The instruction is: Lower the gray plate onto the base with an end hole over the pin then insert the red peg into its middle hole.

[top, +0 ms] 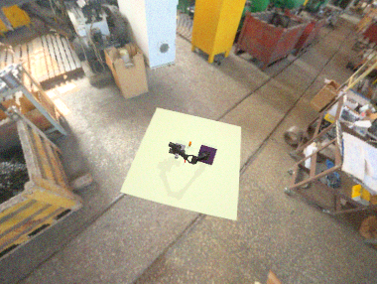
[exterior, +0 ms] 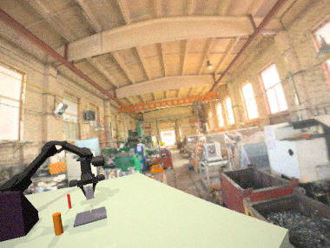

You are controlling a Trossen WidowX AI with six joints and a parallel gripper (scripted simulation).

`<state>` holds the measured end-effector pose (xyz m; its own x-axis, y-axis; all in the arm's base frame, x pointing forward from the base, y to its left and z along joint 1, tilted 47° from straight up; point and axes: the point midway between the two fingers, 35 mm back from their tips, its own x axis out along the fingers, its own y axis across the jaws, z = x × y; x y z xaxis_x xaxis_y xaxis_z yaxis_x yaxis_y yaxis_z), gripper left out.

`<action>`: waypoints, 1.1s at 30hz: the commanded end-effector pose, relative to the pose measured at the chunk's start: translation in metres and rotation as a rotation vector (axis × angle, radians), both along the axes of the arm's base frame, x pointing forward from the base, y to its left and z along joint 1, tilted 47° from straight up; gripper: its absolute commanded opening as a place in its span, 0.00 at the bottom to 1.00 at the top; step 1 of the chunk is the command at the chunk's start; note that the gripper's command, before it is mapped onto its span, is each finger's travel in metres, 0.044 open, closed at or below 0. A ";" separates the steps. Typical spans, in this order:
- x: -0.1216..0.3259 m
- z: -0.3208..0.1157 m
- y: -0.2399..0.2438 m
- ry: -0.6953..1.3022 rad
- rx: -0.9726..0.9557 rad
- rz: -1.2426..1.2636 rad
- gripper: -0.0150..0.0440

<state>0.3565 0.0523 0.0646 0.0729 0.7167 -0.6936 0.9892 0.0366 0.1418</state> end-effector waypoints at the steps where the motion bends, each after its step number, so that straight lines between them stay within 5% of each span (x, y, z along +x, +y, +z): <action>1: 0.000 0.008 -0.010 -0.005 -0.007 -0.001 0.25; 23: -0.013 0.054 -0.058 0.012 0.007 -0.007 0.25; 33: -0.008 0.032 -0.065 0.053 0.010 -0.048 0.25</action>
